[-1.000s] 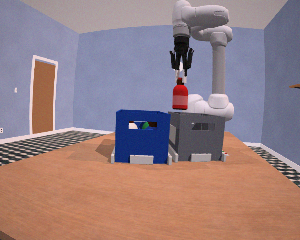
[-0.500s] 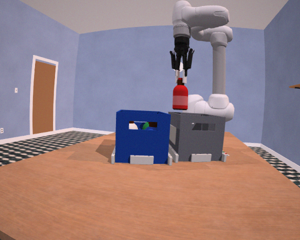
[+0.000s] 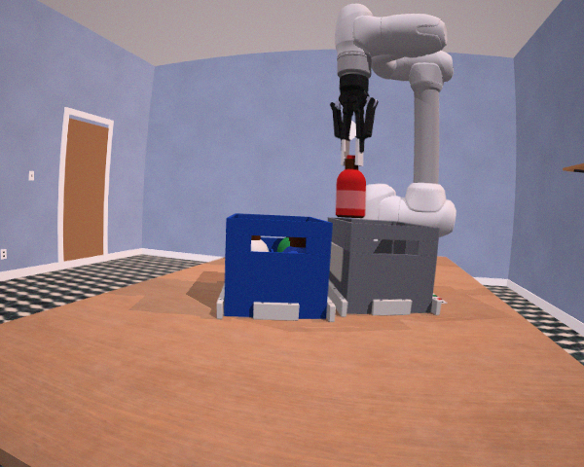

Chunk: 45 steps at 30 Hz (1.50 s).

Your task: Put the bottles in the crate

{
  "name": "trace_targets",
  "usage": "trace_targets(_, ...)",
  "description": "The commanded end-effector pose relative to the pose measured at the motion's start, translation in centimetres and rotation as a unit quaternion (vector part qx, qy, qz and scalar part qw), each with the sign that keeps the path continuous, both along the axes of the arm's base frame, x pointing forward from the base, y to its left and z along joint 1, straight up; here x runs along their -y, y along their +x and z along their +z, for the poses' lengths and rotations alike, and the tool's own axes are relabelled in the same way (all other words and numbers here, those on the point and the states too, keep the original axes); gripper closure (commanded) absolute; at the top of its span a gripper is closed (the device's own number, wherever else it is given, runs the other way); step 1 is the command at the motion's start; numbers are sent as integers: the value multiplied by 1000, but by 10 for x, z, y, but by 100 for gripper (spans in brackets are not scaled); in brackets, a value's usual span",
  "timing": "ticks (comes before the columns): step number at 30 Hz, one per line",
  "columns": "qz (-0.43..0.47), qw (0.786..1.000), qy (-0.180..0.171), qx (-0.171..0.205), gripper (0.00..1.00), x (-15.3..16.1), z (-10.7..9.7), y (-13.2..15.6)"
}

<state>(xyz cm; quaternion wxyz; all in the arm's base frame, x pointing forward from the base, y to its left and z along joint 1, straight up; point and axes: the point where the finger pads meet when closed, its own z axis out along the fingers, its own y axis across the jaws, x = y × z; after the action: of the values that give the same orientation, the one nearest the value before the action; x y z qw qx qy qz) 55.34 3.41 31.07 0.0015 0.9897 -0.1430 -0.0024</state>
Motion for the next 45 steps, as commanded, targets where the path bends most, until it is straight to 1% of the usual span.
trace_targets(1, 0, 1000, 0, 0, 100, 0, -3, 0)
trace_targets(45, 0, 1000, 0, 0, 100, 0, -41, 0)
